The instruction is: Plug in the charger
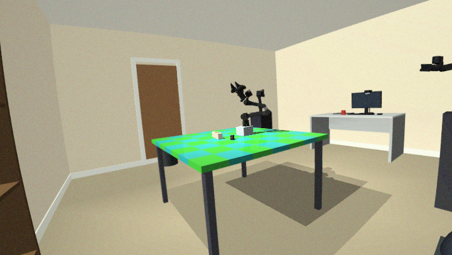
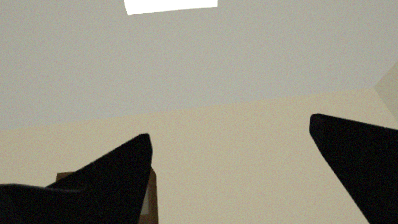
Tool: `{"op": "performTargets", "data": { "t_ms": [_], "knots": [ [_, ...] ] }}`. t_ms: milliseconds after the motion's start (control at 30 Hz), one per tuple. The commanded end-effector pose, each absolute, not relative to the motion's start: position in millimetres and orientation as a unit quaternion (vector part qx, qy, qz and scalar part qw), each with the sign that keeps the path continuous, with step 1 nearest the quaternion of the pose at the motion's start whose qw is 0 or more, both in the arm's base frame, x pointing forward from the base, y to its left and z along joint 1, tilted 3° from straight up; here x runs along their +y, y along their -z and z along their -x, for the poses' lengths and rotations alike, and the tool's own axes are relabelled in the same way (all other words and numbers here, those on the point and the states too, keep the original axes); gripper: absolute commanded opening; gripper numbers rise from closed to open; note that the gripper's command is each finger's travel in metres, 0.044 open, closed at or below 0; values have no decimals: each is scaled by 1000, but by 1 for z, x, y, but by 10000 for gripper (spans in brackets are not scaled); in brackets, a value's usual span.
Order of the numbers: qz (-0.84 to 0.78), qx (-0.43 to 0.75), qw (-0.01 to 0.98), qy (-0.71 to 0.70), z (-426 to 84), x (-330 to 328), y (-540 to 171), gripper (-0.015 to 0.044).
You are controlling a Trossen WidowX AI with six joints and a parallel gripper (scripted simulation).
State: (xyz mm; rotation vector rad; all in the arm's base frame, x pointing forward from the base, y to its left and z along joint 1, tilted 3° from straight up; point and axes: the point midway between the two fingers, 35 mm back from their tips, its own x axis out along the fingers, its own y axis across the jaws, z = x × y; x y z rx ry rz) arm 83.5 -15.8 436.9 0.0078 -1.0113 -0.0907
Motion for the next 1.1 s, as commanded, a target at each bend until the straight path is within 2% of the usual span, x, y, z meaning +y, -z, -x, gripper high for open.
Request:
{"op": "performTargets", "data": {
  "t_ms": [0, 33, 1067],
  "knots": [
    [-5, -483, 874, 44, -84, -16, -437, 426],
    [-7, -480, 876, 45, -86, -18, -437, 440],
    [-123, -244, 960, 69, -206, -67, -392, 440]
  ]
}}
